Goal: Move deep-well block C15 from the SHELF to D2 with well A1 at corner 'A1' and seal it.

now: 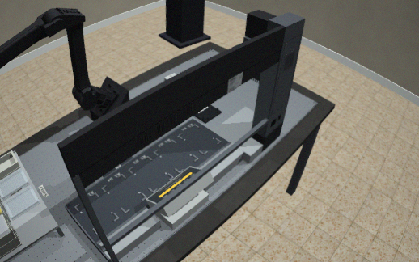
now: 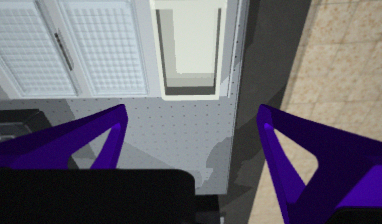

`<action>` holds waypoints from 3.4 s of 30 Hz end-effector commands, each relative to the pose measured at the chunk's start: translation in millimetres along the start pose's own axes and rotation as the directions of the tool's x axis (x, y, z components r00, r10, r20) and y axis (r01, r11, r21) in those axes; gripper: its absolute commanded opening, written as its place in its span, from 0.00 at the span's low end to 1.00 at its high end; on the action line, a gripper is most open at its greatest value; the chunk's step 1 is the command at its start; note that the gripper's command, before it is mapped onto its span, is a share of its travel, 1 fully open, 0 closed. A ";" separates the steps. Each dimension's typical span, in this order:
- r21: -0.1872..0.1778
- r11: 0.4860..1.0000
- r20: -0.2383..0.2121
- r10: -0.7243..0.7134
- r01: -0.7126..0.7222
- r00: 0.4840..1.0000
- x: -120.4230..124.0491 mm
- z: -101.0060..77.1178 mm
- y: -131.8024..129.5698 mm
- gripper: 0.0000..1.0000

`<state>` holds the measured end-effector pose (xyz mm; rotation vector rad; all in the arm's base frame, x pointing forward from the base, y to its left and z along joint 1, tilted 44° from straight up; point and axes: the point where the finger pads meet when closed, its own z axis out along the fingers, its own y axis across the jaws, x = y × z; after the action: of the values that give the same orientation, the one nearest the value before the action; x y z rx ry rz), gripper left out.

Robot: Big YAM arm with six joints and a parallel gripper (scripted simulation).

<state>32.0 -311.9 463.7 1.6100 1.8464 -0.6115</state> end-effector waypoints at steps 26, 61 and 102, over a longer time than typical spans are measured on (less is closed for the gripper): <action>0.001 1.000 0.047 -0.025 0.025 0.999 -16.7 -37.3 1.0 1.00; -0.008 0.993 0.045 -0.118 0.118 0.992 16.0 -28.7 15.0 1.00; -0.015 0.701 0.006 -0.713 0.713 0.701 176.2 -18.4 90.6 1.00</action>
<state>99.2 -172.2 367.0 0.8370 2.4439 -0.9433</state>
